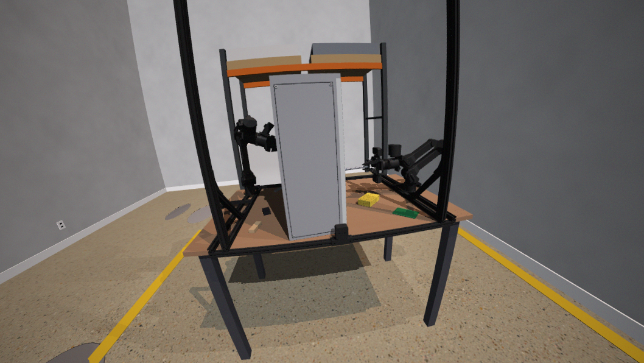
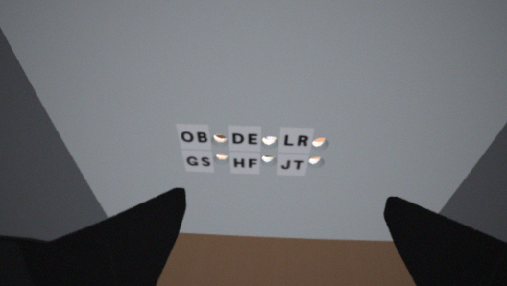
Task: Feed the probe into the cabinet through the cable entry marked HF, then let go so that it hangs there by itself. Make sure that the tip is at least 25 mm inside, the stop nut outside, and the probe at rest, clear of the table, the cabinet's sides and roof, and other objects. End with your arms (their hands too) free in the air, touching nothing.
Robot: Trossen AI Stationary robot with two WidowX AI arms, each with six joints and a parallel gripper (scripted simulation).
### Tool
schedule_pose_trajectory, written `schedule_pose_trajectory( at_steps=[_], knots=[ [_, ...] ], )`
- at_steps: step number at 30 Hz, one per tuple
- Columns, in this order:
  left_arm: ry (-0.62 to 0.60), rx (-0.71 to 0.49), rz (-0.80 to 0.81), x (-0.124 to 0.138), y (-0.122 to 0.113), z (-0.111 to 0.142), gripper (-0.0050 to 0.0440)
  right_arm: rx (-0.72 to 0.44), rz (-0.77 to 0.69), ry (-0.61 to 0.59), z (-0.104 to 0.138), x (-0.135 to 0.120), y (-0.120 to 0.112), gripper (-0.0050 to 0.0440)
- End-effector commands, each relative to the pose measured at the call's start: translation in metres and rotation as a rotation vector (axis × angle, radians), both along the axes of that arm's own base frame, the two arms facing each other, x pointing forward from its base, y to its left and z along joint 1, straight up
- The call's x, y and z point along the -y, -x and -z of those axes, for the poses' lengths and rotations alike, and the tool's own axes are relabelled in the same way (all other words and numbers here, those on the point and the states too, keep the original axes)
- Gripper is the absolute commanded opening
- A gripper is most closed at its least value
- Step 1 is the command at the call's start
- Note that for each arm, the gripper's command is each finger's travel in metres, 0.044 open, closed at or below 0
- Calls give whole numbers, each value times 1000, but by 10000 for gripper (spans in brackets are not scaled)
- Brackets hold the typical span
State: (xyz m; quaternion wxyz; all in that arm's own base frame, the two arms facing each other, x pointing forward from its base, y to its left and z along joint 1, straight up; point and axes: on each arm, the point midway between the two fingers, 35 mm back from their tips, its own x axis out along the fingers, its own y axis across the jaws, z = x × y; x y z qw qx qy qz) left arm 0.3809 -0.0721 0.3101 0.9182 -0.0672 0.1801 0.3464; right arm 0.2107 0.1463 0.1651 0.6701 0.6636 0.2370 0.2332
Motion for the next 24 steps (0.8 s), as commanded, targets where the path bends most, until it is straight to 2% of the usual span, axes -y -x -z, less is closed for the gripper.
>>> schedule_pose_trajectory(
  at_steps=[1, 24],
  knots=[
    [-1, 3, -4, 0, 1, -1, 440, -9, 10, -6, 4, 2, 0, 0],
    [-1, 3, -4, 0, 1, -1, 440, -9, 10, -6, -2, -1, -3, 0]
  ],
)
